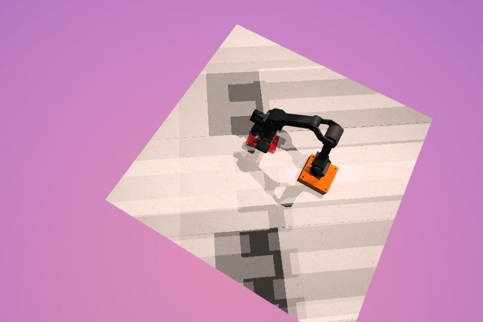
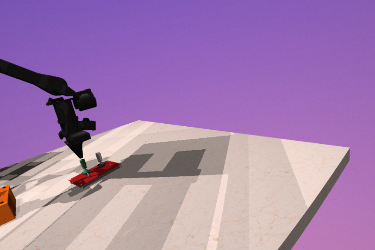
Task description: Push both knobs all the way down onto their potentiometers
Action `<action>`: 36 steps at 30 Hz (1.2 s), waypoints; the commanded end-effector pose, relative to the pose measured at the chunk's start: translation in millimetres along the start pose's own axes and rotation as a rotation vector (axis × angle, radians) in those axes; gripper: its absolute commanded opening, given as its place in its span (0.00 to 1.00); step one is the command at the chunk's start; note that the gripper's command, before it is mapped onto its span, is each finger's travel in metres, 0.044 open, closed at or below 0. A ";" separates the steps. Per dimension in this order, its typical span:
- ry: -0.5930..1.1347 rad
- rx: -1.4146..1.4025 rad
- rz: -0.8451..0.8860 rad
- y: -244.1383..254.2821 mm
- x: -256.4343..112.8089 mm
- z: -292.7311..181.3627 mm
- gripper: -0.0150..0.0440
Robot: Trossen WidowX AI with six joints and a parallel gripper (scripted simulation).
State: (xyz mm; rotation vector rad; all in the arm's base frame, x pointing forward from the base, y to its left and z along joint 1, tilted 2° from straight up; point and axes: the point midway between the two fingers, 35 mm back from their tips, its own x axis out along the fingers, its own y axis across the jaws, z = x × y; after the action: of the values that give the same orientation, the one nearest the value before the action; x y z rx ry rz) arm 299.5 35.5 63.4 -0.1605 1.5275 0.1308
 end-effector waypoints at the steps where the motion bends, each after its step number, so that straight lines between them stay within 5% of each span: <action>1: 0.004 -0.003 -0.005 -0.9 0.5 0.0 0.25; 36: 0.004 -0.003 -0.005 -0.9 6.0 -0.1 0.25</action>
State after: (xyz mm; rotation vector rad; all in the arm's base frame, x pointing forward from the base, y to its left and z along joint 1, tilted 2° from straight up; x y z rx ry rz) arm 299.8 35.3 57.2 -0.1606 1.5286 0.1307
